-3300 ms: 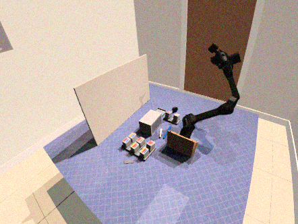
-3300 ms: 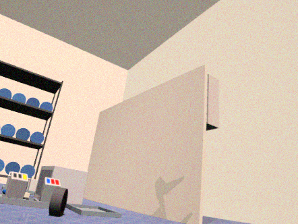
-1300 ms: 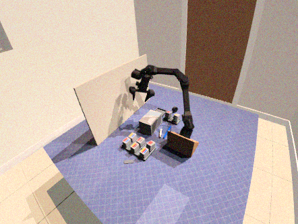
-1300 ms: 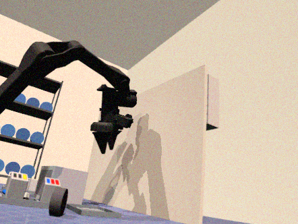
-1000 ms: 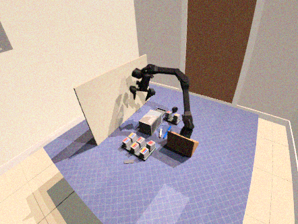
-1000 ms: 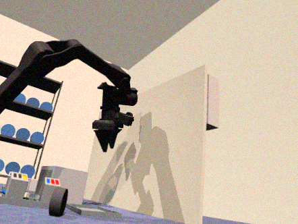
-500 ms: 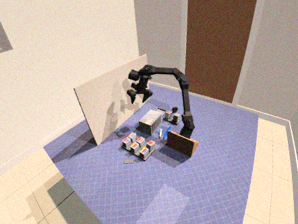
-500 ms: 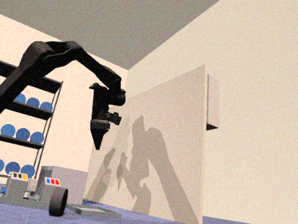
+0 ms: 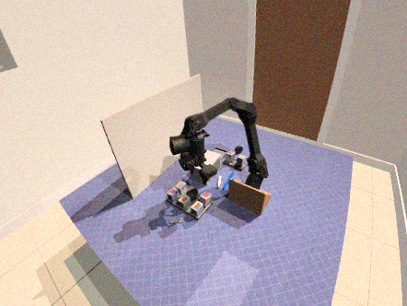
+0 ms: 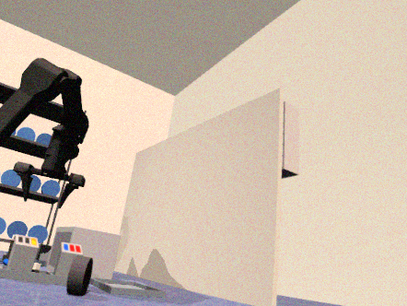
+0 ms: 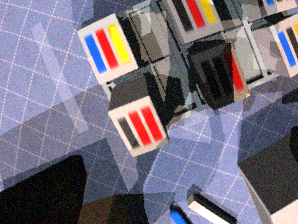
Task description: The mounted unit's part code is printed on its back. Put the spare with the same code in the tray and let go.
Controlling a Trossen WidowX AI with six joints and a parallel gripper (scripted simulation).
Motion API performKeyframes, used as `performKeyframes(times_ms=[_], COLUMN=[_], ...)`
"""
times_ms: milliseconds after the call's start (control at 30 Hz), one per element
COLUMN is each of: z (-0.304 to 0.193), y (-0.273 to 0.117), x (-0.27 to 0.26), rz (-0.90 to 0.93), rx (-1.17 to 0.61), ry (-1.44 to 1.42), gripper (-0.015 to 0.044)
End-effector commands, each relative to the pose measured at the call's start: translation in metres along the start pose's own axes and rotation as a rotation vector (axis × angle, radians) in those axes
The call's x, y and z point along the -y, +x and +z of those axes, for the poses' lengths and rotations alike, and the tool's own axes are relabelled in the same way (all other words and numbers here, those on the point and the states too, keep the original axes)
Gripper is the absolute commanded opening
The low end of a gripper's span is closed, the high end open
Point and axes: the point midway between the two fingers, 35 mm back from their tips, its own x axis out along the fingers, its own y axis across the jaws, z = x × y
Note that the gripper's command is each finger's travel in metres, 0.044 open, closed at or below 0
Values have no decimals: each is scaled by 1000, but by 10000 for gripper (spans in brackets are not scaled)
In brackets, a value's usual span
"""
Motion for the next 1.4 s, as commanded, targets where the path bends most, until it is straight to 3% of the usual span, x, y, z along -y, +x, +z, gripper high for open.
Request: performKeyframes(times_ms=[0,233,433,1367], z=[-6,-6,-9,-10], y=[16,16,50,86], x=[-34,-34,-33,-31], rz=[4,4,3,2], rx=[-79,-79,-80,-79], ry=[-250,-250,-250,-249], gripper=[440,440,300,300])
